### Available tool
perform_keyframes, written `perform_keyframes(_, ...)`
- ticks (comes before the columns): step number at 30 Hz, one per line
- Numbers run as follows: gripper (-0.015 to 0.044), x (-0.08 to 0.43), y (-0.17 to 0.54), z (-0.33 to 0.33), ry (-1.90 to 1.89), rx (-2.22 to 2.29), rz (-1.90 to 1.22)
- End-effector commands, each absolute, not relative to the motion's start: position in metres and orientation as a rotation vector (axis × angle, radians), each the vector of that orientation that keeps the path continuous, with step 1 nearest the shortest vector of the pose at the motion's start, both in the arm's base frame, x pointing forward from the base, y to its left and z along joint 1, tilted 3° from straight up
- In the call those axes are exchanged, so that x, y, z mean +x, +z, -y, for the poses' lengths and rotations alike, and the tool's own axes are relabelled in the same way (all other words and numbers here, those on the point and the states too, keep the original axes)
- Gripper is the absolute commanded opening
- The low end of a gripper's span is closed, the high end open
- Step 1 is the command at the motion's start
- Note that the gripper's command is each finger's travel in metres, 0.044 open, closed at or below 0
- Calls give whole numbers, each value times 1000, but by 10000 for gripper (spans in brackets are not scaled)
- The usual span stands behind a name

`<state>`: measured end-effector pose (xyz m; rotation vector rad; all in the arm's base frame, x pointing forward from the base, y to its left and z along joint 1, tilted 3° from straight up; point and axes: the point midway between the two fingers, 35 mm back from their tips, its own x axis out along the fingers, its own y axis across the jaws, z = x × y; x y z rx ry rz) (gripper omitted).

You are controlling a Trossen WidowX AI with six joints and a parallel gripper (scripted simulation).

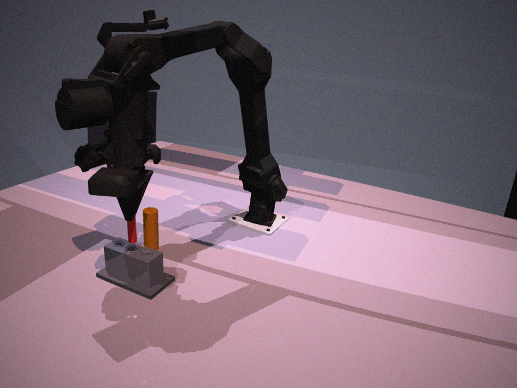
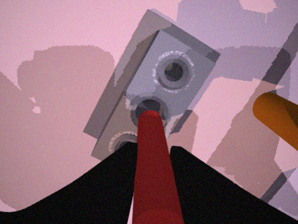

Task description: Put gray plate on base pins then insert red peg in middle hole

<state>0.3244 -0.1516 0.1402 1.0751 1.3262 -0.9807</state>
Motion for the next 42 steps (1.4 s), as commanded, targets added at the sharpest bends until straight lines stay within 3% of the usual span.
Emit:
perform_keyframes(1,0,324,141,153,-982,1068,-1325)
perform_keyframes(42,0,324,127,154,-982,1070,-1325)
